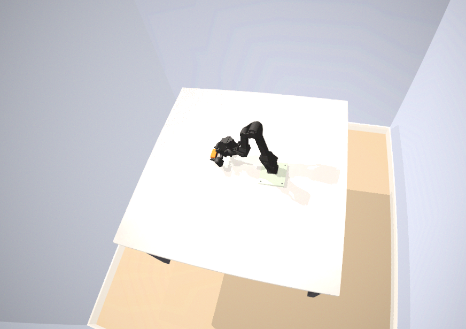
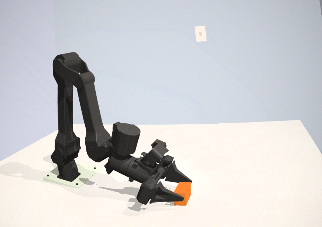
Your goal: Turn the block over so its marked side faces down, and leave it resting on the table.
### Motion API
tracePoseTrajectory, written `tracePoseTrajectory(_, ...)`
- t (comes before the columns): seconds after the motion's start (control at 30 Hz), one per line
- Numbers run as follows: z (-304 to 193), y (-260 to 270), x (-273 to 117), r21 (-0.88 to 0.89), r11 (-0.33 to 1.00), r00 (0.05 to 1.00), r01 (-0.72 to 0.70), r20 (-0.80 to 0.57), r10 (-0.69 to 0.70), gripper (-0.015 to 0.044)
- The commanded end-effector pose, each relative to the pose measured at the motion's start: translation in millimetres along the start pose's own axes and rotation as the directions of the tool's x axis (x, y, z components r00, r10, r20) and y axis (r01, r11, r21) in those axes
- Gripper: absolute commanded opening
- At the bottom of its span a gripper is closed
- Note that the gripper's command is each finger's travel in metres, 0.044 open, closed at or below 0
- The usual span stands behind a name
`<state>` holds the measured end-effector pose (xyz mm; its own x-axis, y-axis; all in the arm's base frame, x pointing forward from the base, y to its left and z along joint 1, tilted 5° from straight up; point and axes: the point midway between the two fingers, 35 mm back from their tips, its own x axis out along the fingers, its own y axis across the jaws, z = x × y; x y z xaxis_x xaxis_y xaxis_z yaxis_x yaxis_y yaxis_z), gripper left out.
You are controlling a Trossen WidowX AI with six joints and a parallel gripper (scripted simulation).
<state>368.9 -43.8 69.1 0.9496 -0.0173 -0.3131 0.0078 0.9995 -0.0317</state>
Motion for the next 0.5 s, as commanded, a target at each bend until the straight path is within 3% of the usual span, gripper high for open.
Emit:
tracePoseTrajectory(0.0, 2, 0, 3, 0.007, 1.000, 1.000, -0.005, -0.021, 0.005, 0.0440)
tracePoseTrajectory(0.23, 24, -3, 3, 0.010, 1.000, 0.962, -0.001, -0.274, 0.004, 0.0440)
tracePoseTrajectory(0.47, 53, 1, -44, 0.004, 1.000, 0.869, -0.006, -0.495, 0.007, 0.0440)
